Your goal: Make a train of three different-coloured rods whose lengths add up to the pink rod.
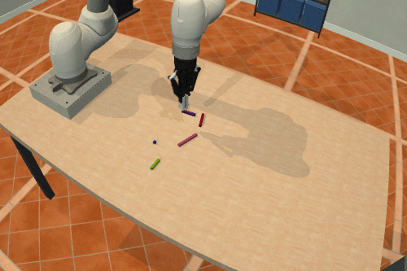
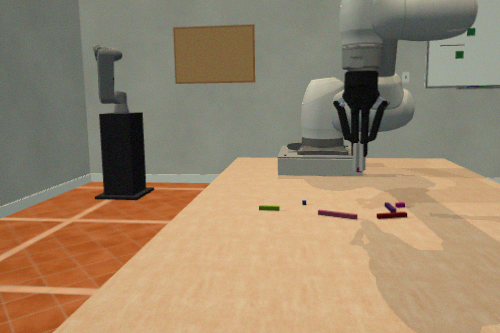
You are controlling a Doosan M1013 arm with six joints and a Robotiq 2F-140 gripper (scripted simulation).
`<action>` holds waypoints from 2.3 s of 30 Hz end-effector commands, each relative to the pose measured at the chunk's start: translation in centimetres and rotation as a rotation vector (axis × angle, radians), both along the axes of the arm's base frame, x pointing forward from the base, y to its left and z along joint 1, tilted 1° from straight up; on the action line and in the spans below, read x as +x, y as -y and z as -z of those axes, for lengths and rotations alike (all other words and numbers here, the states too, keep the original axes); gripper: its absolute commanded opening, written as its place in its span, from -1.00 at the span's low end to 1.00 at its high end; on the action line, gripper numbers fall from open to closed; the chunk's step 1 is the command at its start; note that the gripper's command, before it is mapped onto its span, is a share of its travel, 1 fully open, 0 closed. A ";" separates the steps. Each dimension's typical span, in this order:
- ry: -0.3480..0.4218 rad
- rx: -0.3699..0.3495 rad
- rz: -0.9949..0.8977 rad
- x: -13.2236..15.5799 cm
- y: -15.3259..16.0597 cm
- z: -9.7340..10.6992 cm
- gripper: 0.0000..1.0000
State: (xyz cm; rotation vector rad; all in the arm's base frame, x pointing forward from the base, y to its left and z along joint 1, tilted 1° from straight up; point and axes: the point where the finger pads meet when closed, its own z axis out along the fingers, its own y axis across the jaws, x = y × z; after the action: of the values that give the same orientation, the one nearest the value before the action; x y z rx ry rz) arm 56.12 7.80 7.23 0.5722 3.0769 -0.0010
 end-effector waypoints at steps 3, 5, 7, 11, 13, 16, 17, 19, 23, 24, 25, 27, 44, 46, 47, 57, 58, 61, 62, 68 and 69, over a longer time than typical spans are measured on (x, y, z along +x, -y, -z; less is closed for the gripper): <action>-0.001 0.004 -0.139 -0.7 6.3 -0.1 -0.94; -0.001 0.003 -0.185 -1.1 8.4 -0.1 -0.94; -0.001 0.003 -0.232 -1.6 10.5 -0.1 -0.94; 0.000 0.002 -0.279 -2.2 12.6 -0.1 -0.94; 0.000 0.002 -0.294 -2.3 13.2 -0.1 -0.94; 0.000 0.002 -0.294 -2.4 13.2 -0.1 -0.94; 0.000 0.002 -0.294 -2.4 13.2 -0.1 -0.94; 0.000 0.002 -0.294 -2.4 13.2 -0.1 -0.94; 0.000 0.002 -0.294 -2.4 13.2 -0.1 -0.94; 0.000 0.002 -0.294 -2.4 13.2 0.0 -0.94; 0.000 0.002 -0.294 -2.4 13.2 0.0 -0.94; 0.000 0.002 -0.294 -2.3 13.2 0.0 -0.94; 0.000 0.002 -0.294 -2.3 13.2 4.6 -0.94; 0.000 0.002 -0.294 -2.3 13.2 5.0 -0.94; 0.000 0.002 -0.294 -2.3 13.2 5.5 -0.94; 0.000 0.002 -0.294 -2.2 13.2 8.5 -0.94; 0.000 0.002 -0.294 -2.2 13.2 8.6 -0.94; 0.000 0.002 -0.294 -2.2 13.2 8.7 -0.94; 0.000 0.002 -0.294 -2.2 13.2 8.7 -0.94; 0.000 0.002 -0.294 -2.2 13.2 8.7 -0.94; 0.000 0.002 -0.294 -2.2 13.2 8.7 -0.94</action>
State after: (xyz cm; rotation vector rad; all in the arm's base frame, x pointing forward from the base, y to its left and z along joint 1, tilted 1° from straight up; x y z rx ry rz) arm 54.35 -5.47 -1.11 0.1192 3.1229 0.0000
